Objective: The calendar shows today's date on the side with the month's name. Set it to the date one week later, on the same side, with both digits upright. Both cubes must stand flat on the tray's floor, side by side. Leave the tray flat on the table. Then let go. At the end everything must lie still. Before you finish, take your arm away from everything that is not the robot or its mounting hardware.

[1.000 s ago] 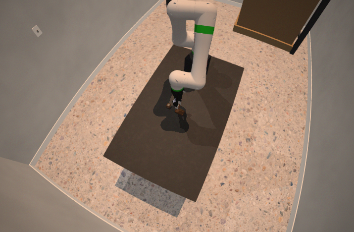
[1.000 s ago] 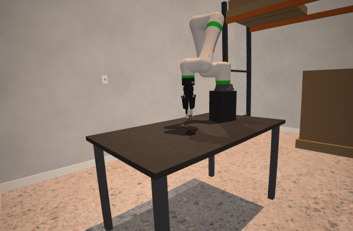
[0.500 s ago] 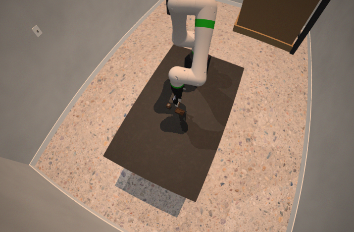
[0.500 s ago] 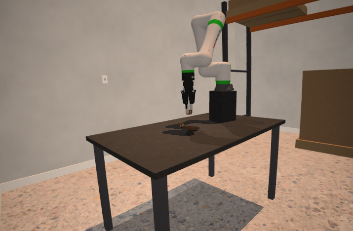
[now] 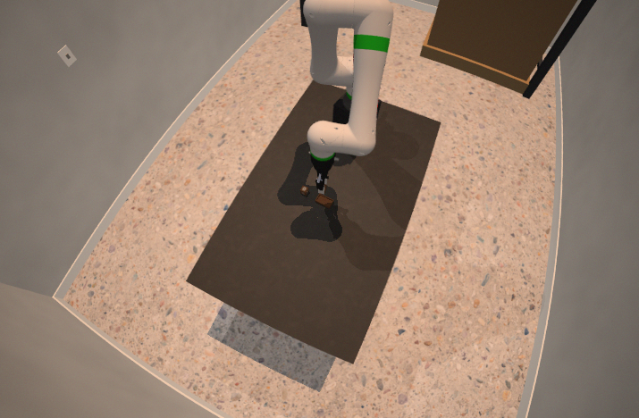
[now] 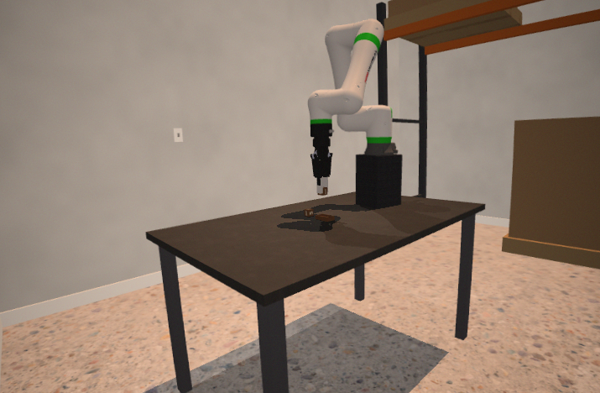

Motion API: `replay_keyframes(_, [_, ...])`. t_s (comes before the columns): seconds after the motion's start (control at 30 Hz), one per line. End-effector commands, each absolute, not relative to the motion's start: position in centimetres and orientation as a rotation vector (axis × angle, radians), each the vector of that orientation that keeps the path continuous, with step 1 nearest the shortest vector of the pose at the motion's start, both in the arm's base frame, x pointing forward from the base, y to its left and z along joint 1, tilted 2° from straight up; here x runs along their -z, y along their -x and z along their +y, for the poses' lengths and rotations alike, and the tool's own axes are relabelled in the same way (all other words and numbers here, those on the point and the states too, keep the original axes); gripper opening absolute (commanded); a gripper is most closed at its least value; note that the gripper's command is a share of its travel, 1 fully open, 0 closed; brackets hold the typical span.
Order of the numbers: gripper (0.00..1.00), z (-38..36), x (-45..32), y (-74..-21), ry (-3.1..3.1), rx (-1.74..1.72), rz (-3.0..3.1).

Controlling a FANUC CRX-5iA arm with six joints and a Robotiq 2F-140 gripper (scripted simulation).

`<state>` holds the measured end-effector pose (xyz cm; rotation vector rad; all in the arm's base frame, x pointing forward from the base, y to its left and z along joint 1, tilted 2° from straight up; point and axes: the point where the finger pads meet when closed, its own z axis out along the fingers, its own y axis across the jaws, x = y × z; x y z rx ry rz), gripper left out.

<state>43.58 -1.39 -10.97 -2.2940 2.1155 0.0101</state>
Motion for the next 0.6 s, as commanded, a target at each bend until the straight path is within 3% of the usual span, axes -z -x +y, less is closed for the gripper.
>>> replay_keyframes(0.0, [0.17,-1.0,11.0,-43.7,2.415,-0.019,1.967])
replay_keyframes(0.57, [0.17,1.4,11.1,-44.3,2.888,-0.006,1.159])
